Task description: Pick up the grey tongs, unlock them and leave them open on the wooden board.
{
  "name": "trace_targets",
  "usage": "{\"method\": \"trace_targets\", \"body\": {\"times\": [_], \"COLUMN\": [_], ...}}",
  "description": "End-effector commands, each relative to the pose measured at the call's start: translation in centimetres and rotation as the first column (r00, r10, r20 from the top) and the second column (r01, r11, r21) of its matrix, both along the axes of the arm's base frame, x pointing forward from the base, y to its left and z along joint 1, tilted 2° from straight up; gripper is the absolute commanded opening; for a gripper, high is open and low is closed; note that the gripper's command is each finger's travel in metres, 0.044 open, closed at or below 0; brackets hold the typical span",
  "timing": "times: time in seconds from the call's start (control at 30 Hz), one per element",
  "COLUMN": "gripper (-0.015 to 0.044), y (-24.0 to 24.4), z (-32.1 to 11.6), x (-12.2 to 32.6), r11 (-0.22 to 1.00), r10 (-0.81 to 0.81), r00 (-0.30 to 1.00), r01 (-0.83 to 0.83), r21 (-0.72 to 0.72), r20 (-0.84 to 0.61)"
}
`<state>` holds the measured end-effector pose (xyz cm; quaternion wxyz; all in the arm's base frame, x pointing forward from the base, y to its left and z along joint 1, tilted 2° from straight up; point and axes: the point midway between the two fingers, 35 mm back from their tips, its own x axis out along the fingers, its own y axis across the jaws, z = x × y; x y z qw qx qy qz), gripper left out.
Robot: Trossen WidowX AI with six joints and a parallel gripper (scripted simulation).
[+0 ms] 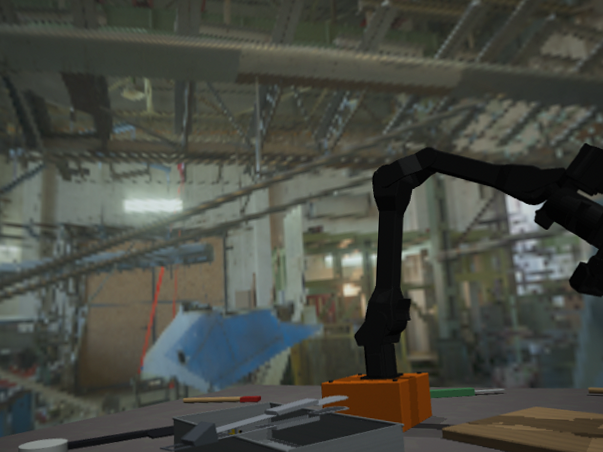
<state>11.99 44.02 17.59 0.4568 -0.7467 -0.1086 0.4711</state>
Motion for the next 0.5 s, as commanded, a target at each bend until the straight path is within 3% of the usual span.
{"method": "trace_targets", "body": {"times": [0.0, 0.23, 0.47], "gripper": [0.0260, 0.0260, 0.0260], "y": [-2.4, -9.6, -18.8], "z": [-1.4, -4.4, -7.2], "x": [5.8, 15.8, 22.7], "r11": [0.975, 0.758, 0.365], "r10": [-0.222, -0.642, -0.892], "r00": [0.971, 0.731, 0.310], "r01": [0.223, 0.650, 0.923], "r21": [-0.004, -0.049, -0.119], "r20": [-0.083, -0.229, -0.328]}}
